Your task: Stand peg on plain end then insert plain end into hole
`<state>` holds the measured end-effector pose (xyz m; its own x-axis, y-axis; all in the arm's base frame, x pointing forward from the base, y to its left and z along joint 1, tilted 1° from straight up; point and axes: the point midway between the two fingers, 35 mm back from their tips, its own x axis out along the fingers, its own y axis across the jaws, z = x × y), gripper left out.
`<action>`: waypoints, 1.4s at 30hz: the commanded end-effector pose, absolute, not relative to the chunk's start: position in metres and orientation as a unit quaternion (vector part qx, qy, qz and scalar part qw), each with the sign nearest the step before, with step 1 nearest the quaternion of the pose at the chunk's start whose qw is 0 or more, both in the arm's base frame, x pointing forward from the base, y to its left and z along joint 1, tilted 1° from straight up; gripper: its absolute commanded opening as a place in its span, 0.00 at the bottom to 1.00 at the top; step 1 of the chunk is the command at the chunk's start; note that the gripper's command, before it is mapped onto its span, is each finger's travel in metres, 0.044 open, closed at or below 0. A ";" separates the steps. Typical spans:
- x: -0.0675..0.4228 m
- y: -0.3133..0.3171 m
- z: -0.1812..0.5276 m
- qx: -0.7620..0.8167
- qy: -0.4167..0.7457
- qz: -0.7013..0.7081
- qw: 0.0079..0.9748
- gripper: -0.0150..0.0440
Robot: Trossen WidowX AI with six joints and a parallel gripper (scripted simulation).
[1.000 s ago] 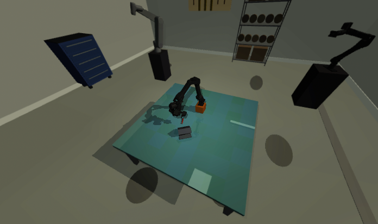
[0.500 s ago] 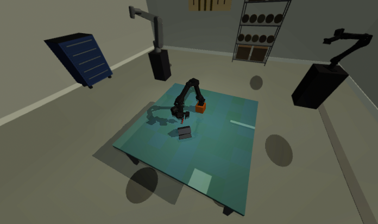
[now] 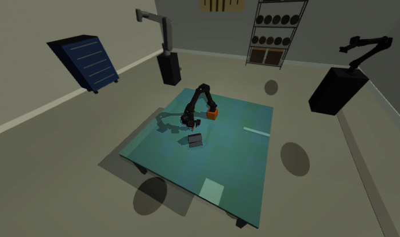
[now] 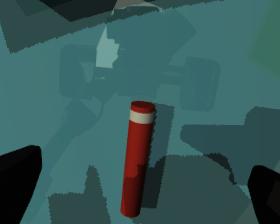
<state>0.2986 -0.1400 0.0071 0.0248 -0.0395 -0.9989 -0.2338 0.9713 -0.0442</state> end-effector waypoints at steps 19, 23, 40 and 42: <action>0.299 -0.140 -0.029 -0.098 0.694 0.073 0.709 1.00; 0.299 -0.140 -0.035 -0.098 0.694 0.073 0.709 1.00; 0.298 -0.140 -0.047 -0.097 0.695 0.073 0.709 0.64; 0.298 -0.140 -0.047 -0.097 0.695 0.073 0.709 0.56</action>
<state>0.2970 -0.1404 -0.0466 0.0196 -0.0372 -0.9991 -0.2348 0.9712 -0.0408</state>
